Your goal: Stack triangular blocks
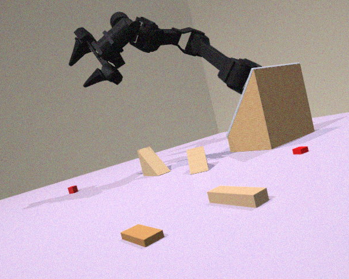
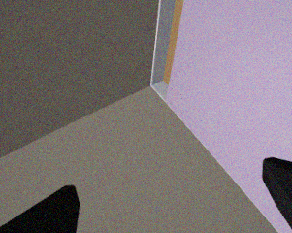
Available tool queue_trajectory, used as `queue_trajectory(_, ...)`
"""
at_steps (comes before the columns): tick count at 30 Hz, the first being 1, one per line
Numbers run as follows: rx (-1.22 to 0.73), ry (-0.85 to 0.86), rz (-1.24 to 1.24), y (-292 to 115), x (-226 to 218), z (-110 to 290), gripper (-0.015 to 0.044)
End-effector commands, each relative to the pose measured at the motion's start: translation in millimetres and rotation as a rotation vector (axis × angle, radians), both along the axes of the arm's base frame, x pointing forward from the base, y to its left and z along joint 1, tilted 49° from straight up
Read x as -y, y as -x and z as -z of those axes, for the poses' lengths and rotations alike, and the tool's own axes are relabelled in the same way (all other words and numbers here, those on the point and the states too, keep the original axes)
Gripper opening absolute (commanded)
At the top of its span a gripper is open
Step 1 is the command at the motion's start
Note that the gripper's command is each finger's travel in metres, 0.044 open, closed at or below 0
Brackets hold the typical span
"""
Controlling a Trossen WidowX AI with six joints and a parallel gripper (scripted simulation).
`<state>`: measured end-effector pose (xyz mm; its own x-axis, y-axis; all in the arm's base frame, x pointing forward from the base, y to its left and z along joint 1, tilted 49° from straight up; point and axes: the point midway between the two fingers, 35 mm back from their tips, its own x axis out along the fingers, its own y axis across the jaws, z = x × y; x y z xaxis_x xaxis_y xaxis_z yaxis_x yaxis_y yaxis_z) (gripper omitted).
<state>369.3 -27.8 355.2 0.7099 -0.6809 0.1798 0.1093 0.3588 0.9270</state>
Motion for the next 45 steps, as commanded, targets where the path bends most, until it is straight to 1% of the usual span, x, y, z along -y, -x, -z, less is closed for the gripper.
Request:
queue_trajectory(1, -0.015, 0.007, -0.001, -2.0, -1.0, 2.0, 0.0426)
queue_trajectory(2, -0.061, 0.027, -0.005, -7.7, -3.9, 8.0, 0.044)
queue_trajectory(3, -0.136, 0.06, -0.011, -16.9, -8.6, 18.3, 0.044)
queue_trajectory(6, -0.412, 0.186, -0.04, -45.1, -25.3, 59.5, 0.044)
queue_trajectory(9, -0.685, 0.315, -0.078, -64.4, -40.1, 104.1, 0.044)
queue_trajectory(13, -0.981, 0.46, -0.13, -75.2, -53.7, 154.5, 0.044)
queue_trajectory(18, -1.301, 0.618, -0.198, -75.0, -64.7, 207.8, 0.044)
queue_trajectory(25, -1.754, 0.843, -0.316, -56.2, -72.9, 275.0, 0.044)
queue_trajectory(33, -2.323, 1.11, -0.505, -12.5, -73.2, 333.9, 0.044)
queue_trajectory(37, -2.649, 1.243, -0.637, 15.9, -70.6, 351.7, 0.044)
queue_trajectory(41, -3.04, 1.365, -0.819, 46.4, -67.5, 358.2, 0.044)
queue_trajectory(42, -3.102, 1.379, -0.851, 50.6, -67.2, 358.0, 0.044)
queue_trajectory(43, -3.123, 1.383, -0.861, 51.9, -67.1, 357.8, 0.044)
queue_trajectory(45, -3.123, 1.383, -0.861, 51.9, -67.1, 357.8, 0.044)
